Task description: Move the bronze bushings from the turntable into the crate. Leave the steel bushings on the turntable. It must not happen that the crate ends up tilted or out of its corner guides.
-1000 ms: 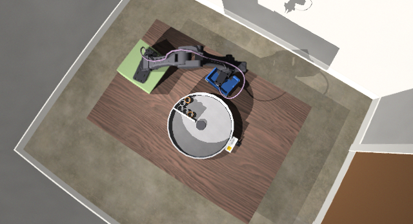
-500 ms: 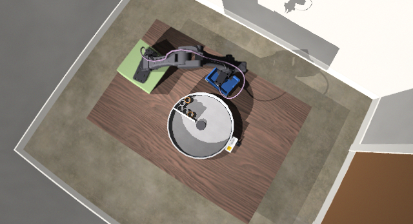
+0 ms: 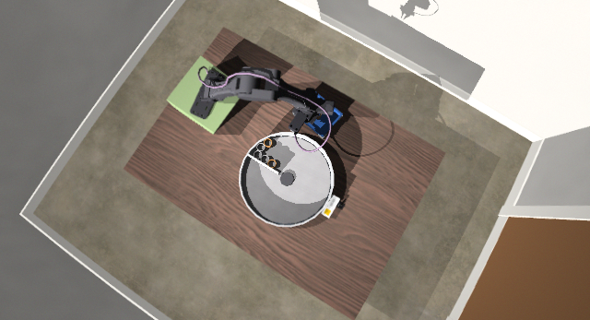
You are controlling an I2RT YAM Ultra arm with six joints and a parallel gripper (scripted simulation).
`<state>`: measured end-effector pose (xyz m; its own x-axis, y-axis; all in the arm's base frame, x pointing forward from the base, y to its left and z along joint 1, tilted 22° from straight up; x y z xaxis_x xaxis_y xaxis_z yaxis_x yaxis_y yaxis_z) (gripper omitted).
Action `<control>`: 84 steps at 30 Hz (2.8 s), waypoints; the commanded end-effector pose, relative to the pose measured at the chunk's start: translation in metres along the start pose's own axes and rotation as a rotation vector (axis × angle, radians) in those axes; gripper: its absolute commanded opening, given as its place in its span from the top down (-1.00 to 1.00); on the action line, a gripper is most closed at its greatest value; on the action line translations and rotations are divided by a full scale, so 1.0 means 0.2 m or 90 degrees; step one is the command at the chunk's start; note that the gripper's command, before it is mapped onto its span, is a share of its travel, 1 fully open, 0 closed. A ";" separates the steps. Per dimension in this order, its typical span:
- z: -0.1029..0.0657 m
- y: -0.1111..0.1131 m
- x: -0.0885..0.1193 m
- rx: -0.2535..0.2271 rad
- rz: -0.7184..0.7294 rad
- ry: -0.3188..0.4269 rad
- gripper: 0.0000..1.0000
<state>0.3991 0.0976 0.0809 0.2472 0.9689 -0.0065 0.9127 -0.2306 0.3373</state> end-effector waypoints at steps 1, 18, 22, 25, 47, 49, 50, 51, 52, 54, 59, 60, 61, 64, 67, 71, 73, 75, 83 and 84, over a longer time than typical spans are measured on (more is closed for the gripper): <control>-0.05 -0.03 -0.22 -0.035 -0.010 0.024 0.70; -0.01 -0.32 -0.94 -0.037 -0.011 0.019 0.70; -0.03 -0.27 -0.94 -0.053 -0.014 0.020 0.70; -0.04 -0.27 -0.94 -0.053 -0.014 0.020 0.70; -0.03 -0.28 -0.94 -0.045 -0.013 0.016 0.70; -0.03 -0.28 -0.94 -0.045 -0.013 0.016 0.70; -0.03 -0.28 -0.94 -0.045 -0.013 0.016 0.70; -0.03 -0.28 -0.94 -0.045 -0.013 0.016 0.70; -0.03 -0.28 -0.94 -0.045 -0.013 0.016 0.70; -0.03 -0.28 -0.94 -0.045 -0.013 0.016 0.70; -0.05 -0.25 -0.92 -0.053 -0.015 0.016 0.70; -0.05 -0.25 -0.91 -0.052 -0.014 0.016 0.70; -0.05 -0.25 -0.91 -0.050 -0.013 0.015 0.70; -0.05 -0.25 -0.92 -0.049 -0.011 0.013 0.70; -0.05 -0.25 -0.92 -0.049 -0.009 0.012 0.70; -0.05 -0.25 -0.92 -0.049 -0.009 0.012 0.70; -0.05 -0.25 -0.92 -0.049 -0.009 0.012 0.70; -0.05 -0.25 -0.92 -0.049 -0.009 0.012 0.70; -0.05 -0.25 -0.92 -0.049 -0.009 0.012 0.70; -0.05 -0.25 -0.92 -0.049 -0.009 0.012 0.70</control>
<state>0.2968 -0.0665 0.0596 0.2185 0.9758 0.0128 0.9055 -0.2076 0.3701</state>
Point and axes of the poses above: the point where the finger pads meet when closed, its own z axis out along the fingers, its own y axis across the jaws, x = y × z, the point moved 6 cm from there along -z, back along the fingers, and after that the axes turned 4 degrees about z, right-handed, at the moved point
